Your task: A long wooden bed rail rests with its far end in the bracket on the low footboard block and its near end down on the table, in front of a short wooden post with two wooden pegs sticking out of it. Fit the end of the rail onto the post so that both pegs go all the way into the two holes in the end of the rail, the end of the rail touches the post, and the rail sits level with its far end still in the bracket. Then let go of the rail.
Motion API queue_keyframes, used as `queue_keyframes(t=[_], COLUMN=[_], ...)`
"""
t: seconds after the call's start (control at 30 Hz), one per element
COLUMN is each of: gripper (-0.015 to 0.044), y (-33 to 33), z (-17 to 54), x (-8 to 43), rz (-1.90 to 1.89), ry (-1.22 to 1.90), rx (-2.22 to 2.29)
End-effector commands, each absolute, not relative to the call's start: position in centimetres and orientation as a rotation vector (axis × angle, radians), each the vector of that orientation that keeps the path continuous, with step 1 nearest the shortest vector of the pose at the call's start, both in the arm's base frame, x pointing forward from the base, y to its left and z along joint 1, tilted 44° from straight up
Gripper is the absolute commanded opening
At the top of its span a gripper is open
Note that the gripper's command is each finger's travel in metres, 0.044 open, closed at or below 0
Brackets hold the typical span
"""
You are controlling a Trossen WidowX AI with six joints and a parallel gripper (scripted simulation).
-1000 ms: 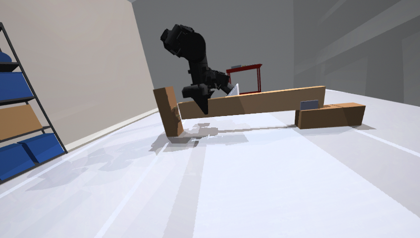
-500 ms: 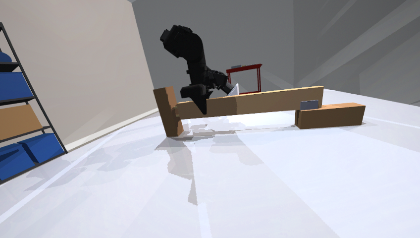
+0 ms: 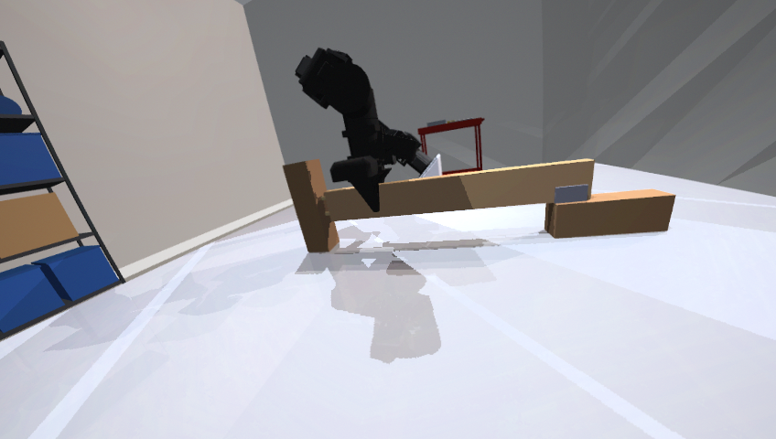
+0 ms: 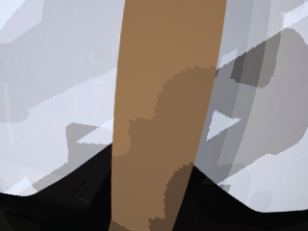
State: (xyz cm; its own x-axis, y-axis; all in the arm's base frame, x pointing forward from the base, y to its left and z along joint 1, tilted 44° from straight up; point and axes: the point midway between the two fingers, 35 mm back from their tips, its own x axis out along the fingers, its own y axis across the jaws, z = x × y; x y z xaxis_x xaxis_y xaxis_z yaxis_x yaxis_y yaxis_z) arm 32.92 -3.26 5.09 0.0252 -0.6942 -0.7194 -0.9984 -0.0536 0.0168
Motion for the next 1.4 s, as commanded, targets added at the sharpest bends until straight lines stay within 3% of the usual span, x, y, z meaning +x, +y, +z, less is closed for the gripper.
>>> queue_keyframes(t=[0.0, 1.37], gripper=[0.0, 0.0], y=[-3.37, -3.23], z=[5.33, 5.72], x=[32.98, 33.0], rz=[0.778, 0.778], ry=[1.715, 1.715], rx=[-1.806, -1.806])
